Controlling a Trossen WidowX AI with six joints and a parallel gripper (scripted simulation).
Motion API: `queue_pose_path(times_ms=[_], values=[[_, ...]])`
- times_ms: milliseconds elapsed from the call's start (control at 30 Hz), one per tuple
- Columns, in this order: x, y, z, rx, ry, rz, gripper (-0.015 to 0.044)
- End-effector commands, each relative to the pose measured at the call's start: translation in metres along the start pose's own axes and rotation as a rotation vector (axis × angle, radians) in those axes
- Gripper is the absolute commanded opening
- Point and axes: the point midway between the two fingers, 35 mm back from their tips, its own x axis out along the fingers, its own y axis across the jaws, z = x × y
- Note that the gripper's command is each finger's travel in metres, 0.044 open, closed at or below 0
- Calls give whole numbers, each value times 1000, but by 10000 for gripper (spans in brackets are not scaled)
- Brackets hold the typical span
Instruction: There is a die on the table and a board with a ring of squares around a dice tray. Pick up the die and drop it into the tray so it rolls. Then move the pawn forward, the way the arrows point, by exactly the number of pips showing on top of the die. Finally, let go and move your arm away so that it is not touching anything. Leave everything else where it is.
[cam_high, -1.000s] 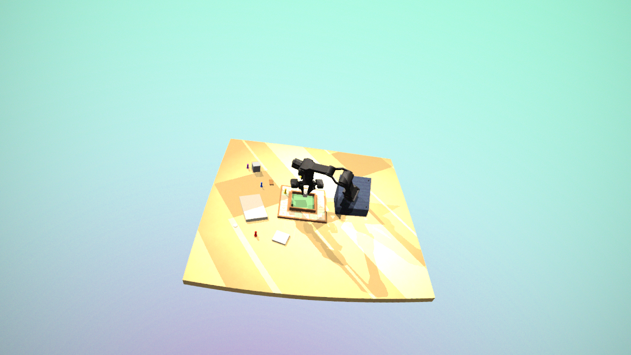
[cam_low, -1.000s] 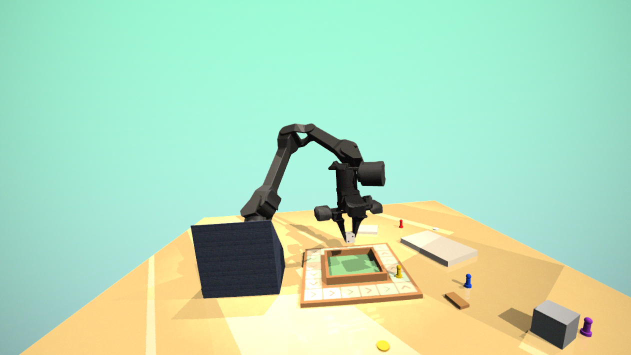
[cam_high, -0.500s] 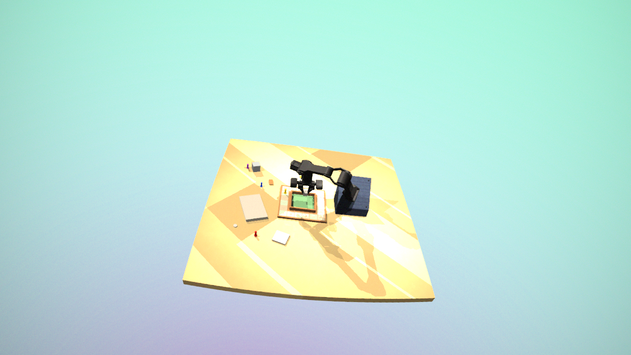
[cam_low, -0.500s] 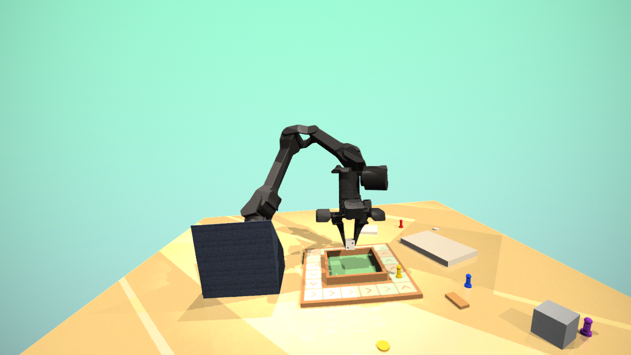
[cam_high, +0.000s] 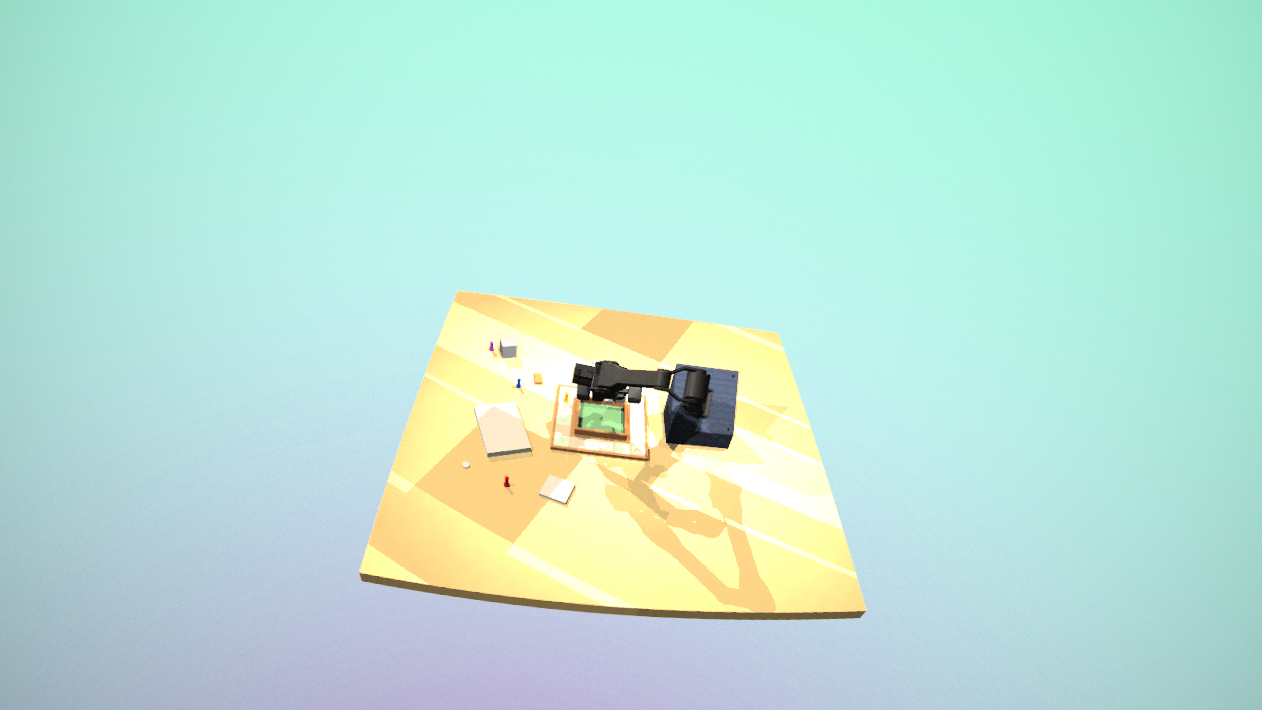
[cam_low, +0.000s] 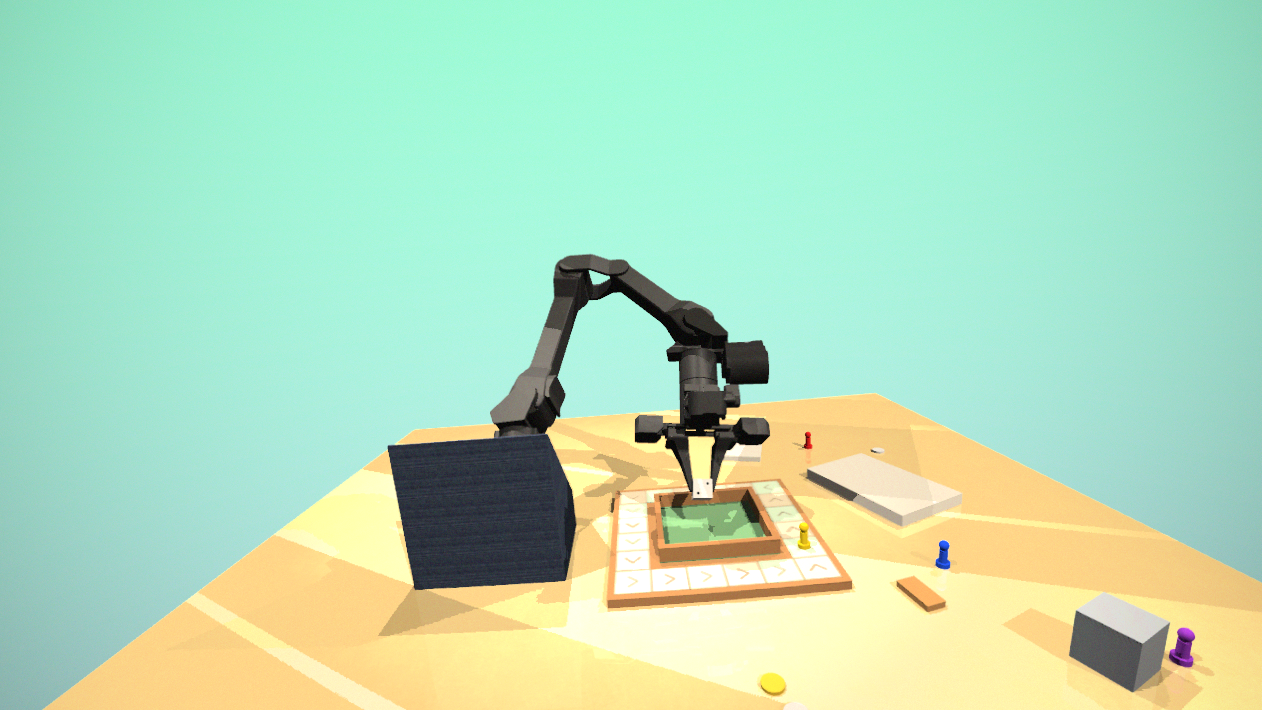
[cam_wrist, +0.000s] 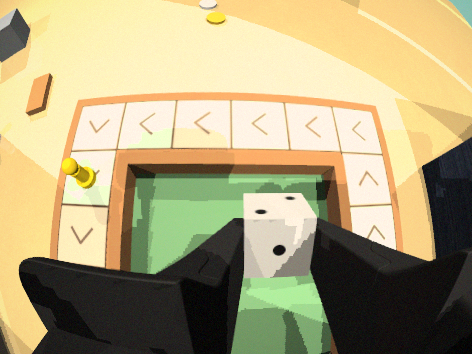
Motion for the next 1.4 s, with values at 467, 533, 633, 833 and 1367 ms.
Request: queue_pose_path(times_ms=[467,533,633,833,1367], values=[[-53,7,1,40,-259,92,0],[-52,6,1,40,-259,92,0],[-51,4,1,40,-259,92,0],[-52,5,1,40,-259,92,0],[-50,5,0,44,-253,90,53]])
